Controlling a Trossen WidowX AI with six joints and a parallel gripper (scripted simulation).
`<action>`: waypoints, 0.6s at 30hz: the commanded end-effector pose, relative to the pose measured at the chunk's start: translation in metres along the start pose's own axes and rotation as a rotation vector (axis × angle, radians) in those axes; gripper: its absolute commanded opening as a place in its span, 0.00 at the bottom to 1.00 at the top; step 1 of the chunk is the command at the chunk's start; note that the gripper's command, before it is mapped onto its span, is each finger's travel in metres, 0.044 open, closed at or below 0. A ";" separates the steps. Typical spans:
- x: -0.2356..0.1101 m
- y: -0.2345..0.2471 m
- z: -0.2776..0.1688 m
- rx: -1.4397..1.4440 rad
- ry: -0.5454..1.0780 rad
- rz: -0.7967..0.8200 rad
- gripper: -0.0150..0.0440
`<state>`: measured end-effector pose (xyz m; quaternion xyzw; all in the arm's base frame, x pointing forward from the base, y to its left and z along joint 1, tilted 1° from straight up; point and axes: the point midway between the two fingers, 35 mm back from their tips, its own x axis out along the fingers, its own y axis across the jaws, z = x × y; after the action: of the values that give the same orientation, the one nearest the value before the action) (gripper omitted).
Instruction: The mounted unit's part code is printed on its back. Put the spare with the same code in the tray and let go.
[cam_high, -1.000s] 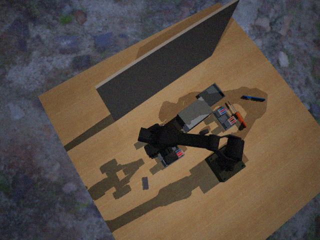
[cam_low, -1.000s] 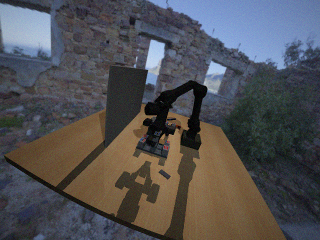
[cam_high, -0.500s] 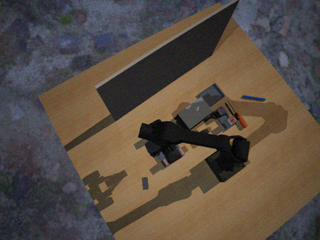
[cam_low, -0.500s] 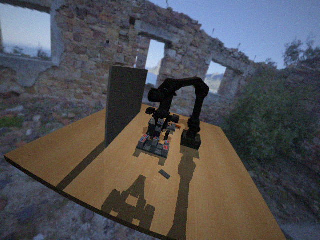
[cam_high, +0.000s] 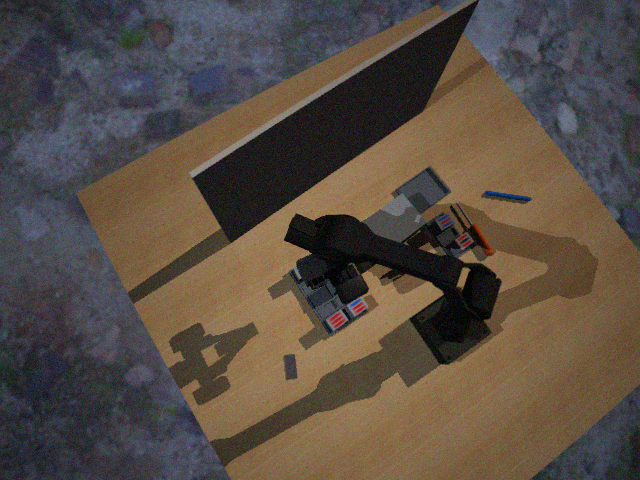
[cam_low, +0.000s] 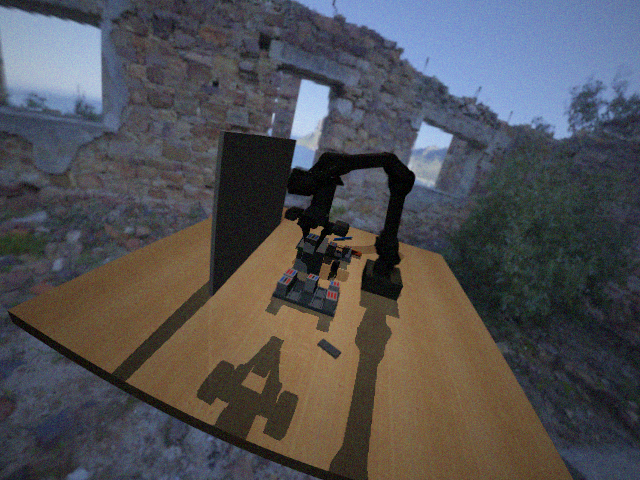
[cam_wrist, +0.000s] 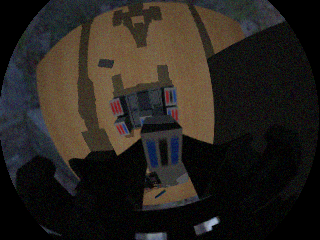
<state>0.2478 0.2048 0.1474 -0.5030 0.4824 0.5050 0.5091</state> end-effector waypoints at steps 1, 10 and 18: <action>-0.003 -0.015 -0.014 0.001 -0.014 -0.006 0.25; -0.005 -0.044 -0.053 0.040 -0.025 -0.014 0.25; -0.006 -0.065 -0.092 0.072 -0.028 -0.020 0.25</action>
<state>0.3051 0.1268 0.1506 -0.4815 0.4919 0.4898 0.5351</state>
